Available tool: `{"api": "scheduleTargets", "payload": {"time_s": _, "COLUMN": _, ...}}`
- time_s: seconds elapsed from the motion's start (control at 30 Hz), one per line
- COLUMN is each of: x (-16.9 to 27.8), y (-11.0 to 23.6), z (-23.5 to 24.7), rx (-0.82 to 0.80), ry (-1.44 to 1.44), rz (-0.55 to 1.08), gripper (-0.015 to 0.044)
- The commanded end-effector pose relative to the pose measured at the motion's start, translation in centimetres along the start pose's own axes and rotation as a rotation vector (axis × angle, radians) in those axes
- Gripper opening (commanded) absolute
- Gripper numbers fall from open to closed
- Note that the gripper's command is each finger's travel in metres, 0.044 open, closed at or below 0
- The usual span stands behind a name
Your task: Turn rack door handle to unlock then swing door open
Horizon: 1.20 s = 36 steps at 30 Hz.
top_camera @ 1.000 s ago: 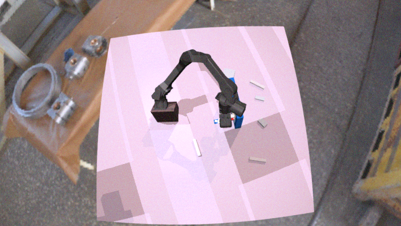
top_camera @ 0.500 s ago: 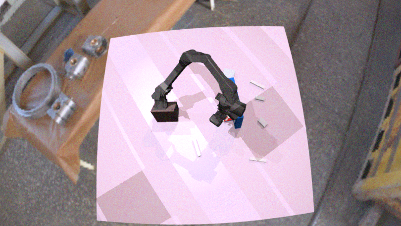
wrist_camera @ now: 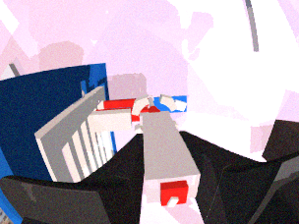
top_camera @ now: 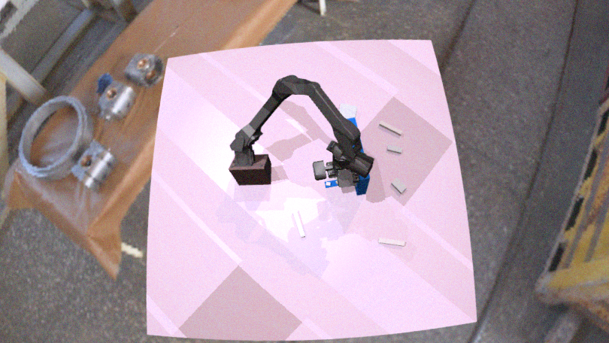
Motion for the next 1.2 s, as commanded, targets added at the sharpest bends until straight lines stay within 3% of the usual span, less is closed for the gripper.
{"api": "scheduleTargets", "payload": {"time_s": 0.0, "x": 0.08, "y": -0.29, "z": 0.02, "rx": 0.000, "ry": -0.218, "rz": 0.011, "gripper": 0.0011}}
{"api": "scheduleTargets", "payload": {"time_s": 0.13, "x": 0.08, "y": -0.29, "z": 0.02, "rx": 0.001, "ry": -0.340, "rz": 0.011, "gripper": 0.0011}}
{"api": "scheduleTargets", "payload": {"time_s": 0.67, "x": 0.08, "y": -0.29, "z": 0.02, "rx": 0.001, "ry": -0.340, "rz": 0.011, "gripper": 0.0011}}
{"api": "scheduleTargets", "payload": {"time_s": 1.0, "x": 0.08, "y": -0.29, "z": 0.02, "rx": 0.001, "ry": -0.340, "rz": 0.011, "gripper": 0.0273}}
{"api": "scheduleTargets", "payload": {"time_s": 1.17, "x": 0.08, "y": -0.29, "z": 0.02, "rx": 0.000, "ry": -0.217, "rz": 0.011, "gripper": 0.0282}}
Point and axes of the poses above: the point midway between the two fingers, 35 mm back from their tips, its own y axis back along the fingers, its own z axis across the jaws, x = y × z, the point moved 8 cm from there along y, back along the fingers, and after that the axes turned 10 degrees about y, right-handed, at the moved point
